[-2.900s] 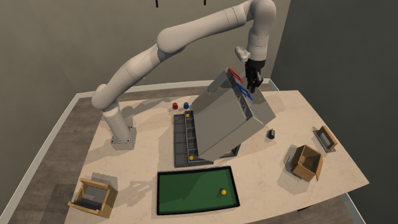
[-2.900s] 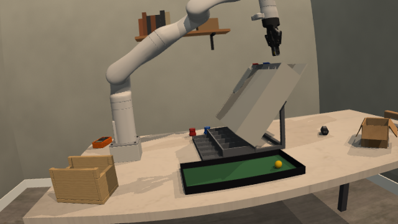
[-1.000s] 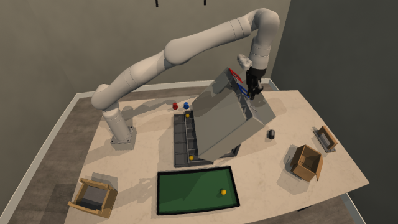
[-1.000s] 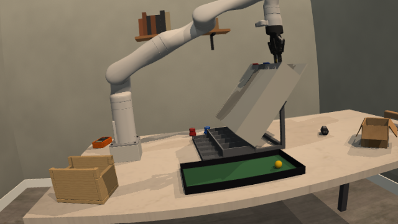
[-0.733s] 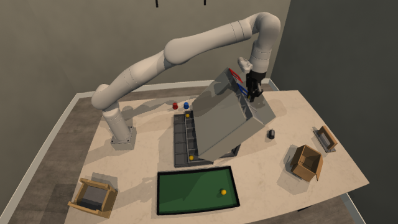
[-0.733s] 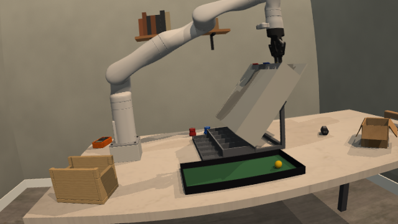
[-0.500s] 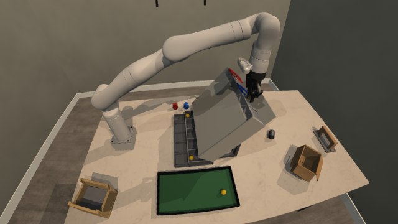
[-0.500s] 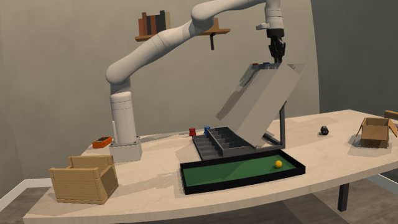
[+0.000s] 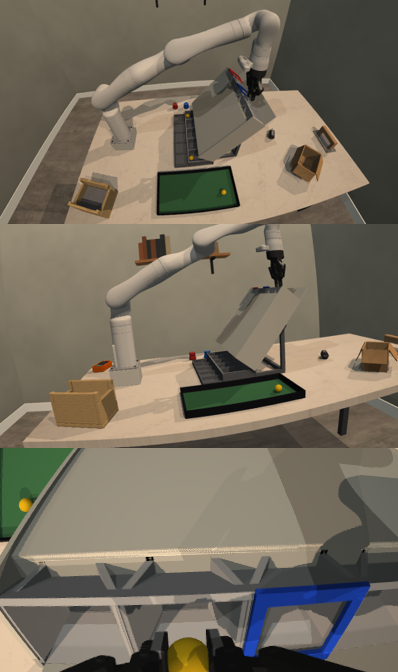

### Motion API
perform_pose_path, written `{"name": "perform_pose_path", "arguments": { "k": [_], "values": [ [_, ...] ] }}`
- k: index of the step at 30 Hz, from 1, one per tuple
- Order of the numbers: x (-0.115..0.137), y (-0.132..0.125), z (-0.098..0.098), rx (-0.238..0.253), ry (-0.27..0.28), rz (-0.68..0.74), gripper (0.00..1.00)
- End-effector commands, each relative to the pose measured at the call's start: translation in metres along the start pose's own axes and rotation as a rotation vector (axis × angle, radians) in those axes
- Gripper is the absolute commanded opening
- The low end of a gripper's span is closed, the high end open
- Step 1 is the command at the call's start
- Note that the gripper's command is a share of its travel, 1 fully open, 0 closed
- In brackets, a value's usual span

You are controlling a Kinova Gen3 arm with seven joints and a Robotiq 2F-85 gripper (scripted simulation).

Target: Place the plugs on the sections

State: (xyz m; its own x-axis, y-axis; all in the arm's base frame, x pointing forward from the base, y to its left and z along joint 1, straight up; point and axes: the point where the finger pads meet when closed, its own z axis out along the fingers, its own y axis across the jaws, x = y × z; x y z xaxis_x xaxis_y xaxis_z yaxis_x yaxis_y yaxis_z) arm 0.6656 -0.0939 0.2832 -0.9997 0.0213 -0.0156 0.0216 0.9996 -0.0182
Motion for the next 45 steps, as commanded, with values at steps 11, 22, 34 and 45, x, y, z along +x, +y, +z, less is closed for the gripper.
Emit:
{"name": "perform_pose_path", "arguments": {
  "k": [11, 22, 34, 45],
  "values": [
    [0.0011, -0.0001, 0.0036, 0.0, -0.002, 0.0, 0.0],
    [0.0011, -0.0001, 0.0036, 0.0, -0.002, 0.0, 0.0],
    [0.0019, 0.0004, 0.0061, -0.01, 0.007, 0.007, 1.0],
    [0.0018, 0.0007, 0.0054, -0.01, 0.006, 0.006, 1.0]
  ]
}}
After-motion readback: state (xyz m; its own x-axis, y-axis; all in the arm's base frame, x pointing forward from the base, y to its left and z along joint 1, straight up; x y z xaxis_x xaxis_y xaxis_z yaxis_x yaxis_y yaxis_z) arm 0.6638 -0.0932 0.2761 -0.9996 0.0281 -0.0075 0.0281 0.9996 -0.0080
